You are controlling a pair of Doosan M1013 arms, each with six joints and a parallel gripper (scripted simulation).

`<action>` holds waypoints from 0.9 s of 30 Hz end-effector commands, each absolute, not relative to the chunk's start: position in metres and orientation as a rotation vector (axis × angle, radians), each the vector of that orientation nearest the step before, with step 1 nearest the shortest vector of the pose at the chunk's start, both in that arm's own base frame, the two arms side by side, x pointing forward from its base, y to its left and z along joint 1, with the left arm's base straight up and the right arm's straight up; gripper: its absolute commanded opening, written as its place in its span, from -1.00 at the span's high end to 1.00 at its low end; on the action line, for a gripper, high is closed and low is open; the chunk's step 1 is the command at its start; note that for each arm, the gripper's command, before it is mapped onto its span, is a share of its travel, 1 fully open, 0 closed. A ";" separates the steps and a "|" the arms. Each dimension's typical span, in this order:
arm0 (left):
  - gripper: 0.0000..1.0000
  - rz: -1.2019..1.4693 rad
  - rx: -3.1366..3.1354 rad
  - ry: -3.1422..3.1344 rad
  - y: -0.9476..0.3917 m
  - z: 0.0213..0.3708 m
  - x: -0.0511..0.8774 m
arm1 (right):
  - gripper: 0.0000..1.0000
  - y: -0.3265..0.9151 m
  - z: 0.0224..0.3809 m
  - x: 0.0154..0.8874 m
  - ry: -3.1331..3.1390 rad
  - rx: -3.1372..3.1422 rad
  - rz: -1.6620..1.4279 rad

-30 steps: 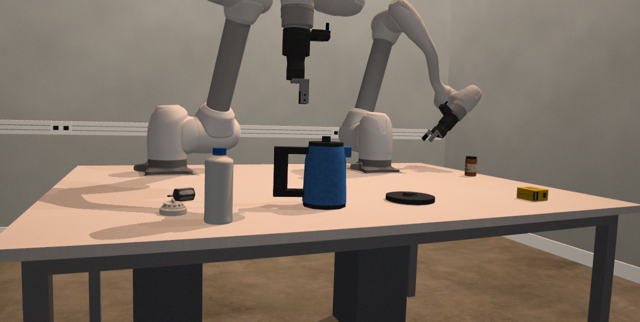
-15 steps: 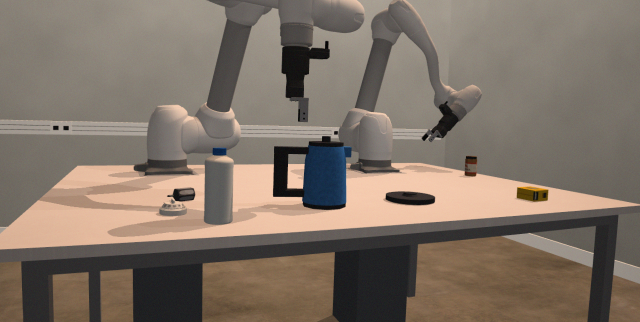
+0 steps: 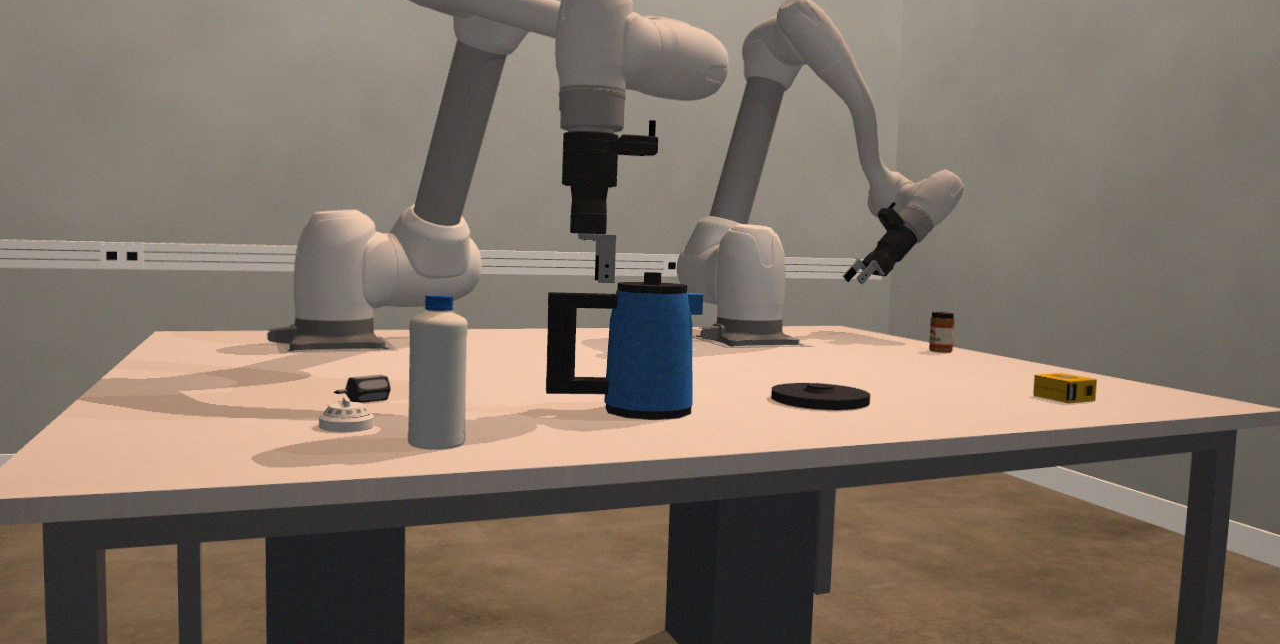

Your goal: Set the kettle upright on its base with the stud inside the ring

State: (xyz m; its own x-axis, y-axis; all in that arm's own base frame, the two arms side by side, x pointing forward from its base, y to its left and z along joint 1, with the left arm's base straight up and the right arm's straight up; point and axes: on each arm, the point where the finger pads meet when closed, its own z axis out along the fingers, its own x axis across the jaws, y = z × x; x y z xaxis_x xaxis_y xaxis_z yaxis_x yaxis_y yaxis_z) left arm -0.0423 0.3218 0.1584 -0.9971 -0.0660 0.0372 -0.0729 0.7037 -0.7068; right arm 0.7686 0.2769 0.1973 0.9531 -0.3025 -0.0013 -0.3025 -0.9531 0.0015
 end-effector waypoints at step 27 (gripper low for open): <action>-1.00 1.199 0.118 -2.891 0.322 0.159 -0.042 | -1.00 0.277 0.189 0.769 -0.481 3.105 0.000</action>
